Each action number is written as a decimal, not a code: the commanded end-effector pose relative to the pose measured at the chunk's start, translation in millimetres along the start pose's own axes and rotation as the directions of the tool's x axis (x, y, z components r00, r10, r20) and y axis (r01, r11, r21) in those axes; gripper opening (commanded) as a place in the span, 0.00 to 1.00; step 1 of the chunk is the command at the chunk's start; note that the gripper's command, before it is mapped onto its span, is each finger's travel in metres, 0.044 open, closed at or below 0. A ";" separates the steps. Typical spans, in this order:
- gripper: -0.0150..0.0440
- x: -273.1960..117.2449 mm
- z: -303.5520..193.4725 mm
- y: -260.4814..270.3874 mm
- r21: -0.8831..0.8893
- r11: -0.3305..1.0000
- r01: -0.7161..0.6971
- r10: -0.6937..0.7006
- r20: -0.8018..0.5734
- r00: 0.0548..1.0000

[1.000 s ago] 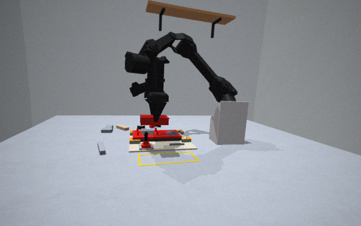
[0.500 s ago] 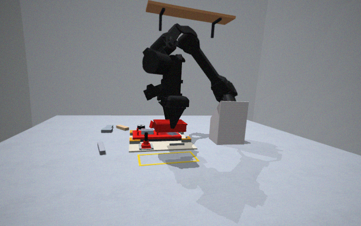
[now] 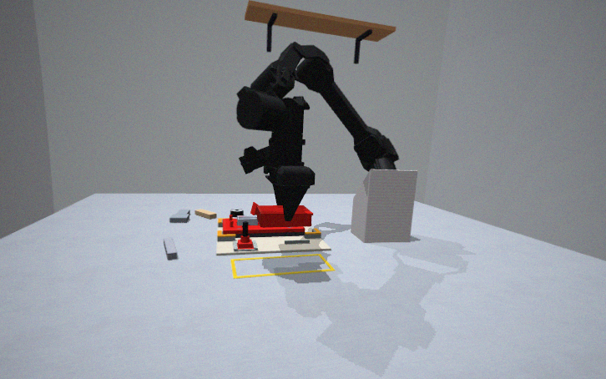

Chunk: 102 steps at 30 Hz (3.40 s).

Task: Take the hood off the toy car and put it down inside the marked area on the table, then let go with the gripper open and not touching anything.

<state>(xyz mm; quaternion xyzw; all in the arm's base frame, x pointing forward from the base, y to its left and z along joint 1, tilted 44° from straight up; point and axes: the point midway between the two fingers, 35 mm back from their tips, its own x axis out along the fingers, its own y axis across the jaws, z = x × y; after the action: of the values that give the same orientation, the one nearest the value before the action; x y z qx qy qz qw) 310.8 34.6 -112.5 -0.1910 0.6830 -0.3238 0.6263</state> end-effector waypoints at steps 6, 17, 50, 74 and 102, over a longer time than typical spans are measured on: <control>0.25 7.8 0.7 0.3 -0.006 1.000 0.002 -0.002 0.003 1.000; 0.25 17.8 1.2 0.4 -0.006 1.000 0.002 -0.002 0.004 1.000; 0.25 48.0 0.9 -0.4 -0.006 1.000 0.003 -0.003 0.004 1.000; 0.25 67.2 -0.8 -1.7 -0.006 1.000 0.005 -0.005 0.003 1.000; 0.25 80.6 -0.7 -2.0 -0.006 1.000 0.006 -0.006 0.003 1.000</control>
<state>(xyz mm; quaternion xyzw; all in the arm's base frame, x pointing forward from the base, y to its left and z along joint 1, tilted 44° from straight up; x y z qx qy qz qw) 298.1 -19.2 -169.5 -0.1916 0.6832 -0.3244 0.6256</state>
